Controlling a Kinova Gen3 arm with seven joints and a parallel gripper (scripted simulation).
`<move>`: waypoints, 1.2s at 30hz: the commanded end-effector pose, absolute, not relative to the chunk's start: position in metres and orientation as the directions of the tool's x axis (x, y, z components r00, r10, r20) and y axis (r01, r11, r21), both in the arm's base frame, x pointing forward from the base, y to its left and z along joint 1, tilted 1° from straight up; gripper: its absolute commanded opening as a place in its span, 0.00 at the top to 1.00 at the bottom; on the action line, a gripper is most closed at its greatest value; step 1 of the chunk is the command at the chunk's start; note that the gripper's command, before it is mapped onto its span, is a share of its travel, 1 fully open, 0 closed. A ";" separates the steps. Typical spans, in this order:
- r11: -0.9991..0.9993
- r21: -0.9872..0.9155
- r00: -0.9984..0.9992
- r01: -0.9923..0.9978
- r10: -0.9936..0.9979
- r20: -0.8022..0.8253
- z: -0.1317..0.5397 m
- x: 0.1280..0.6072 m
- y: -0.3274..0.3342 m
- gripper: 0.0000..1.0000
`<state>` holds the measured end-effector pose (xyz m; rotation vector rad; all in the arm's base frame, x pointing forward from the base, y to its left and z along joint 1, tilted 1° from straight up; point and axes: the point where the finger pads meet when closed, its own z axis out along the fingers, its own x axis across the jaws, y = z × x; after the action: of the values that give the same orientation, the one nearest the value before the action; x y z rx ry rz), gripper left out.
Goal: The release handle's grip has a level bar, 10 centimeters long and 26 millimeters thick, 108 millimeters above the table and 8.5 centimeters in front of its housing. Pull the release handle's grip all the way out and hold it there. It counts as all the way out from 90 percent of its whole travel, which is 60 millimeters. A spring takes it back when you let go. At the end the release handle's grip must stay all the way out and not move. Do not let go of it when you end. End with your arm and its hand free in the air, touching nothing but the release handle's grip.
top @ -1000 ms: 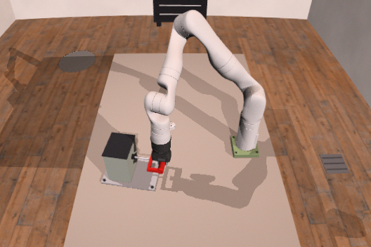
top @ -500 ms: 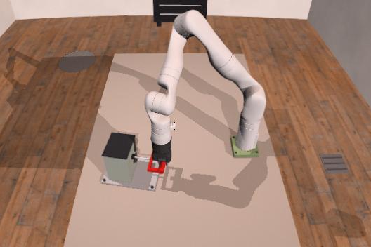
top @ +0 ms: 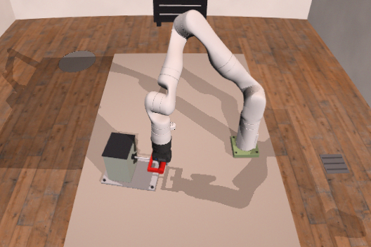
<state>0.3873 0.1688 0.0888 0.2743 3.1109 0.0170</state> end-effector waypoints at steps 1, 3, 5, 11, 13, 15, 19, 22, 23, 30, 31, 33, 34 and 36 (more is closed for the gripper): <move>0.985 0.009 -0.985 0.170 0.170 -0.009 0.089 0.381 0.170 1.00; 0.985 0.009 -0.985 0.170 0.170 -0.009 0.089 0.381 0.170 1.00; 0.985 0.009 -0.985 0.170 0.170 -0.009 0.089 0.381 0.170 1.00; 0.985 0.009 -0.985 0.170 0.170 -0.009 0.089 0.379 0.171 1.00; 0.985 0.009 -0.985 0.170 0.170 -0.009 0.089 0.375 0.171 1.00; 0.985 0.009 -0.985 0.170 0.170 -0.009 0.089 0.374 0.171 1.00; 0.985 0.009 -0.985 0.170 0.170 -0.009 0.089 0.374 0.171 1.00; 0.985 0.009 -0.985 0.170 0.170 -0.009 0.089 0.374 0.171 1.00; 0.985 0.009 -0.985 0.170 0.170 -0.009 0.089 0.374 0.171 1.00; 0.985 0.009 -0.985 0.170 0.170 -0.009 0.089 0.374 0.171 1.00; 0.985 0.009 -0.985 0.170 0.170 -0.009 0.089 0.374 0.171 1.00; 0.985 0.009 -0.985 0.170 0.170 -0.009 0.089 0.374 0.171 1.00; 0.985 0.009 -0.985 0.170 0.170 -0.009 0.089 0.374 0.171 1.00; 0.985 0.009 -0.985 0.170 0.170 -0.009 0.089 0.374 0.171 1.00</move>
<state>0.3809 0.1699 0.0887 0.2747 3.1104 0.0172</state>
